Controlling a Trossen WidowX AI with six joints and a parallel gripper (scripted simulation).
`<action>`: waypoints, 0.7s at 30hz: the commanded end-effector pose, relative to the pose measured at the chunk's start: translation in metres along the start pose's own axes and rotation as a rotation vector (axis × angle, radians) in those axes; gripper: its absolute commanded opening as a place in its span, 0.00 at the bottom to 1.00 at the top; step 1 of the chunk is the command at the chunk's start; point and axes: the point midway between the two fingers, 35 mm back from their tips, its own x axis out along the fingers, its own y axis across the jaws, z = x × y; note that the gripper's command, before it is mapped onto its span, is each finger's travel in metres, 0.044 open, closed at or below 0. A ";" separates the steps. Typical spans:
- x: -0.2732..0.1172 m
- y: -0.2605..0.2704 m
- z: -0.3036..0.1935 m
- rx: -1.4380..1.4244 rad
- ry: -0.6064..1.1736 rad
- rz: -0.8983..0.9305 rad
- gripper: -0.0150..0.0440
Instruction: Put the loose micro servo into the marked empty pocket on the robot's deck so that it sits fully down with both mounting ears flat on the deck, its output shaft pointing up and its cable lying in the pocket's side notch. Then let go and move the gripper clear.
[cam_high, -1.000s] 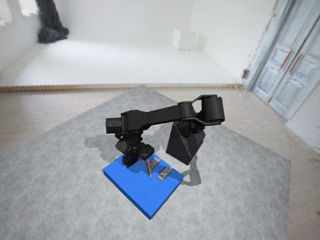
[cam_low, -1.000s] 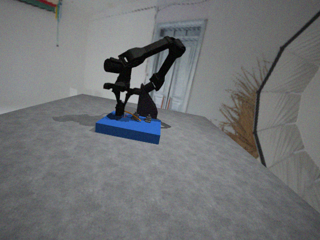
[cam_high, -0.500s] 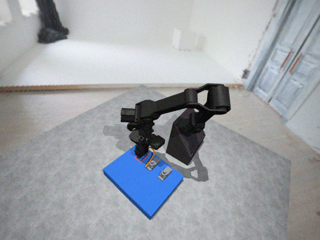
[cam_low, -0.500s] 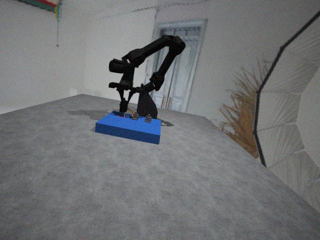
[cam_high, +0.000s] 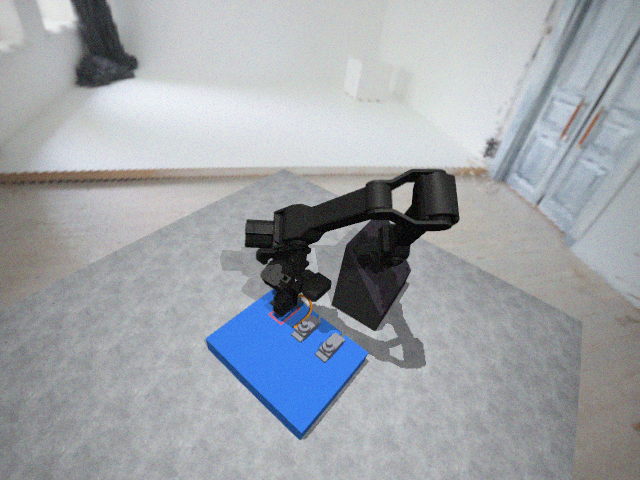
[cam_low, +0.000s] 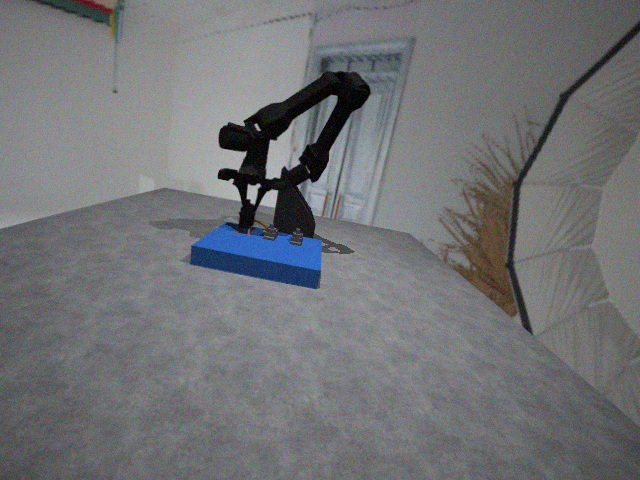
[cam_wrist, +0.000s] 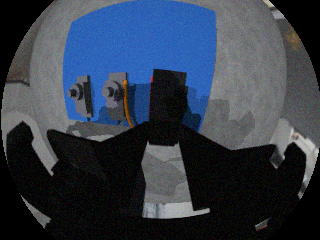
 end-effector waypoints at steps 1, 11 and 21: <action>0.005 0.000 0.001 0.003 -0.006 0.002 0.25; 0.006 0.000 0.001 0.003 -0.006 0.002 0.25; 0.015 0.000 0.001 0.003 -0.006 0.003 0.25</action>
